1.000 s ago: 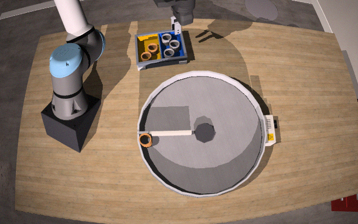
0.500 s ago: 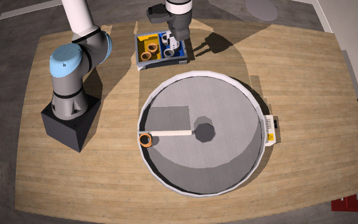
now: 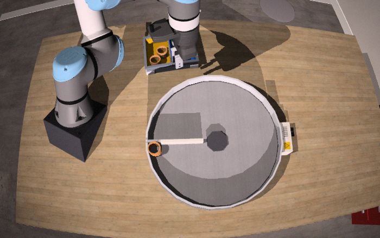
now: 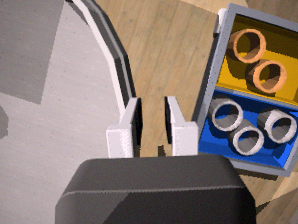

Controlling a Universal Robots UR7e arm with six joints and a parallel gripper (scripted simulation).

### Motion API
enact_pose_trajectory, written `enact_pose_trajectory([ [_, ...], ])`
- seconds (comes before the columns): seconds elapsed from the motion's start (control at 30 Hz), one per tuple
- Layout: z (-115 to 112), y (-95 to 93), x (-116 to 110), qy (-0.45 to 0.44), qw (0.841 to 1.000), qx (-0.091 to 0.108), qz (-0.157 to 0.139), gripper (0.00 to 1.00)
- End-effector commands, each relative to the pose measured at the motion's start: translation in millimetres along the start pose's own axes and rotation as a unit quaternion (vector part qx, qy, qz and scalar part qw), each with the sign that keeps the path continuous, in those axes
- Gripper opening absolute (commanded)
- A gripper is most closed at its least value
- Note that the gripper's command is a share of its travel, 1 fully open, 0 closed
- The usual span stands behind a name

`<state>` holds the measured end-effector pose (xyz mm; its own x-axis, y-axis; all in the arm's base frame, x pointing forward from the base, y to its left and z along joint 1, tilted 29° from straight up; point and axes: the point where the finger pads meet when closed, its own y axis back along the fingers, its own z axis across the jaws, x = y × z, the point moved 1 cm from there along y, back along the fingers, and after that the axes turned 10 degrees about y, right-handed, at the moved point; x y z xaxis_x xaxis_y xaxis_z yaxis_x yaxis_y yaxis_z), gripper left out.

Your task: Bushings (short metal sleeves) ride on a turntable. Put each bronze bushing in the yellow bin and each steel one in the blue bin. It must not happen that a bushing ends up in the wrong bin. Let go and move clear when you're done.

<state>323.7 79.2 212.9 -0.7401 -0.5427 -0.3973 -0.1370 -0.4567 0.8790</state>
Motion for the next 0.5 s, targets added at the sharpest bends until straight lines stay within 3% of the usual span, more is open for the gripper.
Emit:
enact_pose_trajectory([
  [0.0, -25, -1.8, 29, 0.004, 1.000, -0.005, 0.000, 0.45],
  [0.17, -25, -1.8, 29, 0.004, 1.000, -0.005, 0.000, 0.45],
  [0.27, -48, -2.6, 53, 0.004, 1.000, -0.005, 0.000, 0.45],
  [0.47, -63, -3.1, 69, 0.004, 1.000, -0.005, 0.000, 0.45],
])
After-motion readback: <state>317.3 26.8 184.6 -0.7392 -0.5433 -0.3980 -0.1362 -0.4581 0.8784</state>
